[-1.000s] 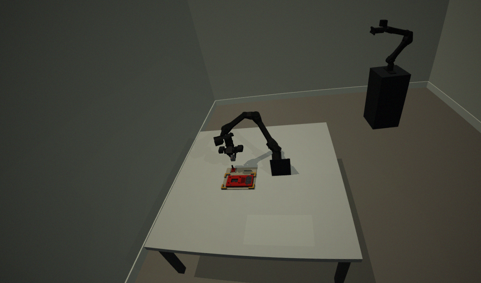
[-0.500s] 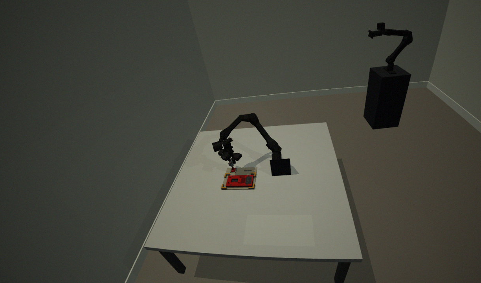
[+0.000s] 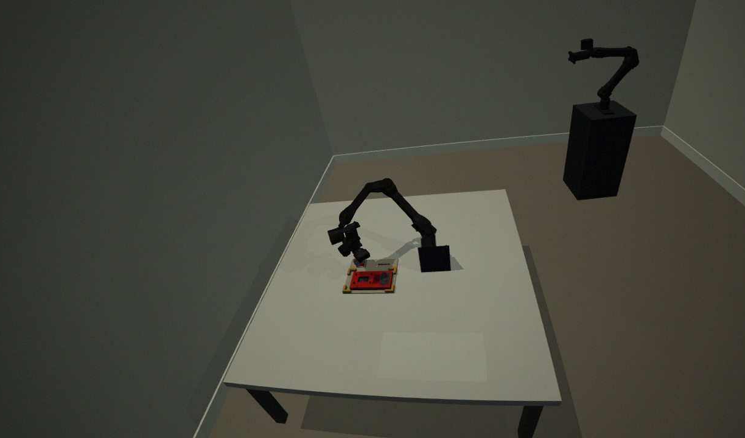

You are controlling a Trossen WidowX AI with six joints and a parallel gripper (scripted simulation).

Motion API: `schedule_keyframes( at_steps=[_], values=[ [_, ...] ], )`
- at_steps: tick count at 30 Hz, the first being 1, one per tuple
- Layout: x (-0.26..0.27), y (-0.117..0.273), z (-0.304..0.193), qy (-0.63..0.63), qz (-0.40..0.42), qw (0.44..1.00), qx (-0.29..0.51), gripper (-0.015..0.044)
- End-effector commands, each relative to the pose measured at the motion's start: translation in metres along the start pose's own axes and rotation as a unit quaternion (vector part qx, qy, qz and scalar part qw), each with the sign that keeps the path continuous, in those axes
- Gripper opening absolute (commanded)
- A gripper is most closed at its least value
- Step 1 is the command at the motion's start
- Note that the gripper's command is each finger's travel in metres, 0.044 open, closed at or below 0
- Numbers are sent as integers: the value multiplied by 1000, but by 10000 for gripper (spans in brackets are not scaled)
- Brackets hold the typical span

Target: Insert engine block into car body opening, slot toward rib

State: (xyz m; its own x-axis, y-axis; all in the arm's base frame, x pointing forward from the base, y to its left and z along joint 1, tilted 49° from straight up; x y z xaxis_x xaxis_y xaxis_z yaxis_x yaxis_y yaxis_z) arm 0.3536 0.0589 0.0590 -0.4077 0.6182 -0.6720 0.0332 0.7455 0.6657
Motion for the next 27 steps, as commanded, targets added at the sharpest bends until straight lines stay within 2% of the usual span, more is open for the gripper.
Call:
schedule_keyframes(
  at_steps=[1,15,22,27],
  values=[
    [11,-4,4,-51,2,999,0,0],
    [50,-22,14,-265,1,964,0,0],
    [64,-27,16,-331,0,943,0,0],
    [64,-27,17,-349,0,937,0,131]
  ],
)
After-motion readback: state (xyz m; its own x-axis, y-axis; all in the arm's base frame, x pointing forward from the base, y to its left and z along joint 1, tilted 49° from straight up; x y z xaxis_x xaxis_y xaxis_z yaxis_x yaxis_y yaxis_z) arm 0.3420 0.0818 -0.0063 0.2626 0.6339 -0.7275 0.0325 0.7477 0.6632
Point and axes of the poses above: the point midway between the two fingers, 35 mm back from their tips, its own y axis back along the fingers, its own x axis across the jaws, z = x × y, the point moved 10 cm from there along y, back along the fingers, and after that the axes turned 9 degrees about -y, right-handed, at the moved point
